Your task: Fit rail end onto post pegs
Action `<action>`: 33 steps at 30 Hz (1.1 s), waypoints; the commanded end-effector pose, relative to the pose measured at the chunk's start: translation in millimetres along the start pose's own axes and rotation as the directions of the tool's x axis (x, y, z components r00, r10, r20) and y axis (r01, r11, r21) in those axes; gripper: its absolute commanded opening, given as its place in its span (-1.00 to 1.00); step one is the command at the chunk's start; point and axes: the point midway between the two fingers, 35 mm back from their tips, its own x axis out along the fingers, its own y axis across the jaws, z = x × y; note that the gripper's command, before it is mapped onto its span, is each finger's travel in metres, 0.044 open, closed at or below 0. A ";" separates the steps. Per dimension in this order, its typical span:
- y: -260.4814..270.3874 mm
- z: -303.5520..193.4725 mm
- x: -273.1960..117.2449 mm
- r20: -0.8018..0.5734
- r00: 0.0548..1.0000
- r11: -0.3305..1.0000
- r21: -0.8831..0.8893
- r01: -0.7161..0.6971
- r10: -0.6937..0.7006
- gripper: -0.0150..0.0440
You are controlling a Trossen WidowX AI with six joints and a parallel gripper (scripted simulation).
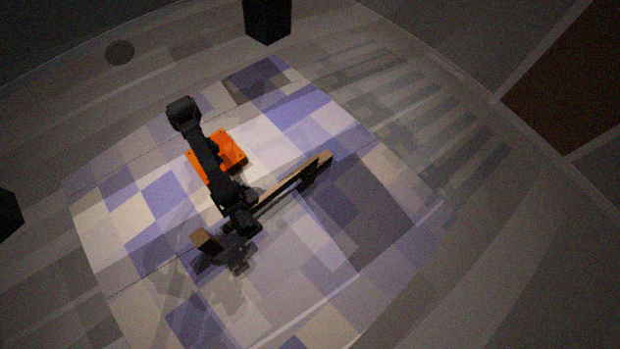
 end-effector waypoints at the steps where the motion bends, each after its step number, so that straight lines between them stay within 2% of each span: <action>1: -2.6 -2.1 -2.9 -0.003 1.000 1.000 -0.003 0.007 -0.007 -0.49; 33: -4.1 -11.4 -2.1 -0.004 1.000 1.000 -0.003 0.007 -0.007 -0.49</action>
